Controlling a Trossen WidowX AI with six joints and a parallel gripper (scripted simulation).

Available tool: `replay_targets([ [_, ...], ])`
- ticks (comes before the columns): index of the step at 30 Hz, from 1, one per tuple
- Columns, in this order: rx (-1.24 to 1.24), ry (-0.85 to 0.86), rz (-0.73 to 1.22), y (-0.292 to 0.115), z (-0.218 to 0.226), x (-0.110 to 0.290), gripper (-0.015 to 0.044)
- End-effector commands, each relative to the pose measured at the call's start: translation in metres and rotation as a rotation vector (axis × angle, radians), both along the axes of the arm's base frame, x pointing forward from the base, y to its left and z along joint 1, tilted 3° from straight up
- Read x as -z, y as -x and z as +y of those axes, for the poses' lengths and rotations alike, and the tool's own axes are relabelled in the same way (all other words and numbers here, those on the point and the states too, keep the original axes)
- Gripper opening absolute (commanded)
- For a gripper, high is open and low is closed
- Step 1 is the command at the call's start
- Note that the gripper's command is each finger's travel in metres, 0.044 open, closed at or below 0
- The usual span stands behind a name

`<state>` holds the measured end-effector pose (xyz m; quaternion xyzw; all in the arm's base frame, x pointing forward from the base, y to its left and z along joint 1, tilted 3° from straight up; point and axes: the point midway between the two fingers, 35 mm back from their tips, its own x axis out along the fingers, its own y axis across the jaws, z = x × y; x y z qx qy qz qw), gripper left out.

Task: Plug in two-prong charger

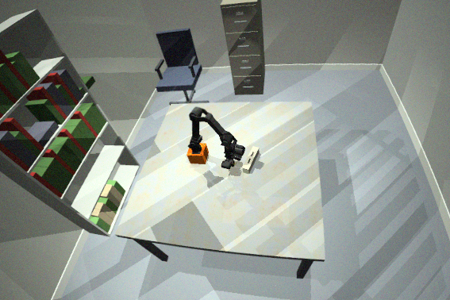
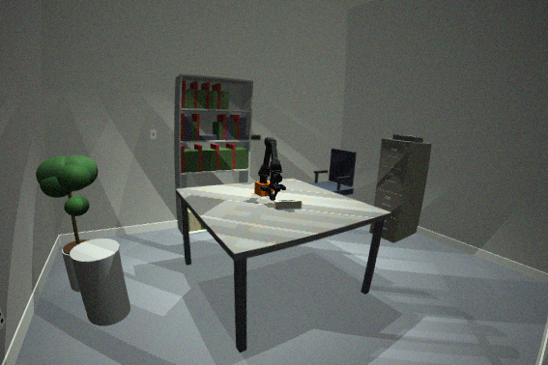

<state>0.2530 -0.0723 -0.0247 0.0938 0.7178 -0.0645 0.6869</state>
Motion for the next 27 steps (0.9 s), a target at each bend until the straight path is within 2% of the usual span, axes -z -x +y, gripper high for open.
replay_targets([
  [1,0.013,-0.007,0.001,-0.002,0.008,0.004,0.0],
  [17,0.073,-0.011,0.003,-0.01,0.04,0.016,0.0],
  [27,0.077,-0.011,0.003,-0.018,0.04,0.016,0.0],
])
